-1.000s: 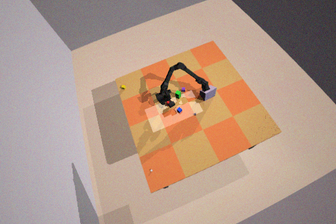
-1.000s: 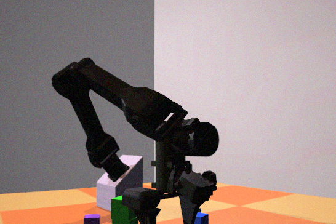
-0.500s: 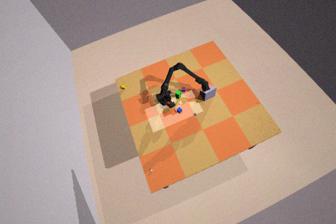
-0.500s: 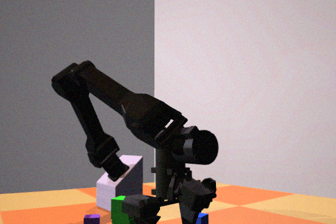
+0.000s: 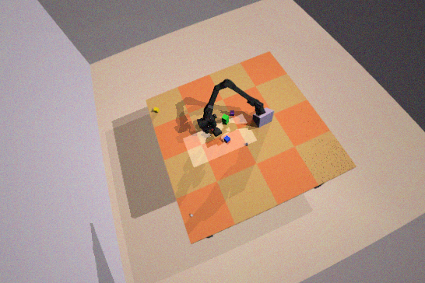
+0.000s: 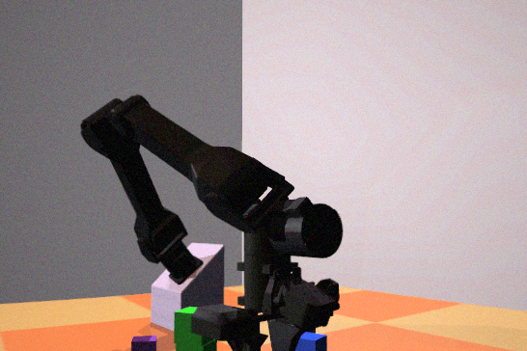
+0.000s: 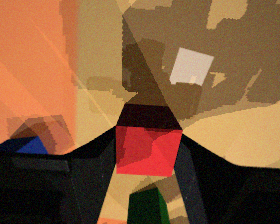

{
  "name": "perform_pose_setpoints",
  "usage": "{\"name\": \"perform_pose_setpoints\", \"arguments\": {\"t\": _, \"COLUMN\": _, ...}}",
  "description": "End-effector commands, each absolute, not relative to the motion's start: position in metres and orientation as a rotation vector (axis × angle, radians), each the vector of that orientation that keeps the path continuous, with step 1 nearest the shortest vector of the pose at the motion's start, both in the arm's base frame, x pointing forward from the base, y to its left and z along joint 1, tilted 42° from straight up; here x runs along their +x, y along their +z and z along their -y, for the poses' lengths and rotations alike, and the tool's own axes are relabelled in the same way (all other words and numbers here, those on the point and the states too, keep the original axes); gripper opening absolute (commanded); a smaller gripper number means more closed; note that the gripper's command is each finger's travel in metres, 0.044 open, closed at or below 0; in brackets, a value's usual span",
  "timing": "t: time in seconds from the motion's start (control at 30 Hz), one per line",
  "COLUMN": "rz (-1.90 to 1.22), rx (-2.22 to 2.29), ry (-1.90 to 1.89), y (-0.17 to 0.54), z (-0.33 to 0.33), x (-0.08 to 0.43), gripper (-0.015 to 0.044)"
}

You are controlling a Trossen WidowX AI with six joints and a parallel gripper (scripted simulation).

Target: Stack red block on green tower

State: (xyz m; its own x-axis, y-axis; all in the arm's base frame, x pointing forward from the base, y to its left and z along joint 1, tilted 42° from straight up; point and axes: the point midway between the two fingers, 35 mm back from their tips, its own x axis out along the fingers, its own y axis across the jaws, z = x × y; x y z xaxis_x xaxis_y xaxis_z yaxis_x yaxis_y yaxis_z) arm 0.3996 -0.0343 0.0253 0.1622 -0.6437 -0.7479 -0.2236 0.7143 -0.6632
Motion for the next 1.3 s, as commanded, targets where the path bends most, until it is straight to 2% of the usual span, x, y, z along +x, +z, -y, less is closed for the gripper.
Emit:
{"name": "perform_pose_setpoints", "arguments": {"t": 0.0, "rz": -1.411, "rx": -0.778, "ry": -0.347, "y": 0.025, "z": 0.035, "x": 0.4, "gripper": 0.0157}}
{"name": "perform_pose_setpoints", "arguments": {"t": 0.1, "rz": -1.411, "rx": -0.778, "ry": -0.347, "y": 0.025, "z": 0.035, "x": 0.4, "gripper": 0.0138}}
{"name": "perform_pose_setpoints", "arguments": {"t": 0.27, "rz": -1.412, "rx": -0.777, "ry": -0.346, "y": 0.036, "z": 0.025, "x": 0.398, "gripper": 0.0006}}
{"name": "perform_pose_setpoints", "arguments": {"t": 0.3, "rz": -1.412, "rx": -0.777, "ry": -0.346, "y": 0.04, "z": 0.021, "x": 0.397, "gripper": 0.0}}
{"name": "perform_pose_setpoints", "arguments": {"t": 0.87, "rz": -1.413, "rx": -0.775, "ry": -0.343, "y": 0.11, "z": -0.039, "x": 0.381, "gripper": 0.0}}
{"name": "perform_pose_setpoints", "arguments": {"t": 1.27, "rz": -1.414, "rx": -0.775, "ry": -0.343, "y": 0.116, "z": -0.037, "x": 0.37, "gripper": 0.0}}
